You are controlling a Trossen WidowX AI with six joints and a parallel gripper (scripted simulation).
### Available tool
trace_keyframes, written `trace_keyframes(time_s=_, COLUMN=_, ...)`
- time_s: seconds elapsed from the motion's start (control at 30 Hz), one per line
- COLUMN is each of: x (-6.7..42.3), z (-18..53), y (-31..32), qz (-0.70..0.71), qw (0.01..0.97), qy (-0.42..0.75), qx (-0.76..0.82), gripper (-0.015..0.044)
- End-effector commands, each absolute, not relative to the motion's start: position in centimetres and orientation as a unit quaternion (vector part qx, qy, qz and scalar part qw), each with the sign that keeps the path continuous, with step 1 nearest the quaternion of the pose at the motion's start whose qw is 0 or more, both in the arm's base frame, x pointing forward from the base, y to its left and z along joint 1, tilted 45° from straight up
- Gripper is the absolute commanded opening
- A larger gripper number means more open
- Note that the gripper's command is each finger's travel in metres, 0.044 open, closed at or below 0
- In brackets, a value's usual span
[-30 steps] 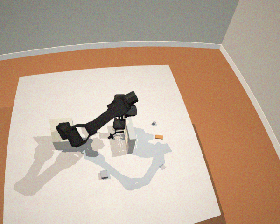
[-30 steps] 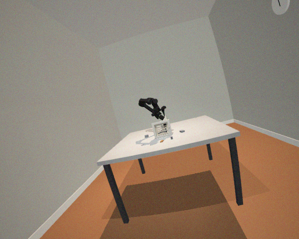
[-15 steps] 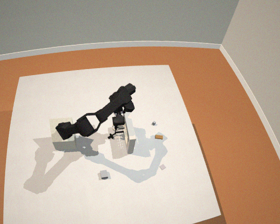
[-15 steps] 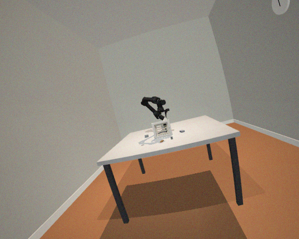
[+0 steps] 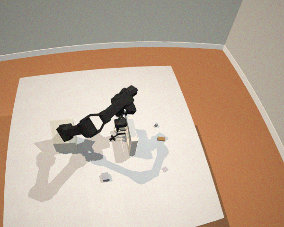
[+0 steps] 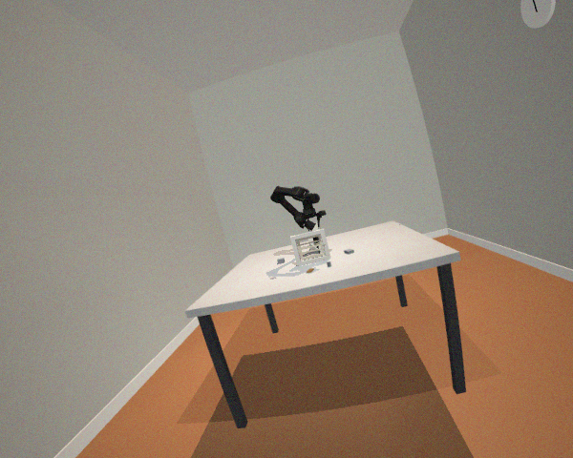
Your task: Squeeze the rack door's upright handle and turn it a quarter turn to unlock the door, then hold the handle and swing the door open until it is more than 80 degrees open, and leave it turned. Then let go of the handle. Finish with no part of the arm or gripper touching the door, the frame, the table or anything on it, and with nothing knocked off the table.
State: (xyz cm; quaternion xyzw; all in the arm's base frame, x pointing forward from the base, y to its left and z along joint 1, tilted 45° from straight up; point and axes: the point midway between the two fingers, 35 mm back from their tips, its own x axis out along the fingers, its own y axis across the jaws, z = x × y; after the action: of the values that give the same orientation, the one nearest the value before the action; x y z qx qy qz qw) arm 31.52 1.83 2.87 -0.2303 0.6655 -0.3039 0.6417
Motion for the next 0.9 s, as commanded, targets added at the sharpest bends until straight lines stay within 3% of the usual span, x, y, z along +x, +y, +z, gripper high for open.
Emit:
trace_keyframes(time_s=0.0, x=31.5, z=2.3, y=1.3, qz=-0.303, qw=0.641, qy=0.666, qx=-0.233, gripper=0.0287)
trace_keyframes(time_s=0.87, x=31.1, z=-0.5, y=-1.6, qz=-0.304, qw=0.641, qy=0.665, qx=-0.234, gripper=0.0287)
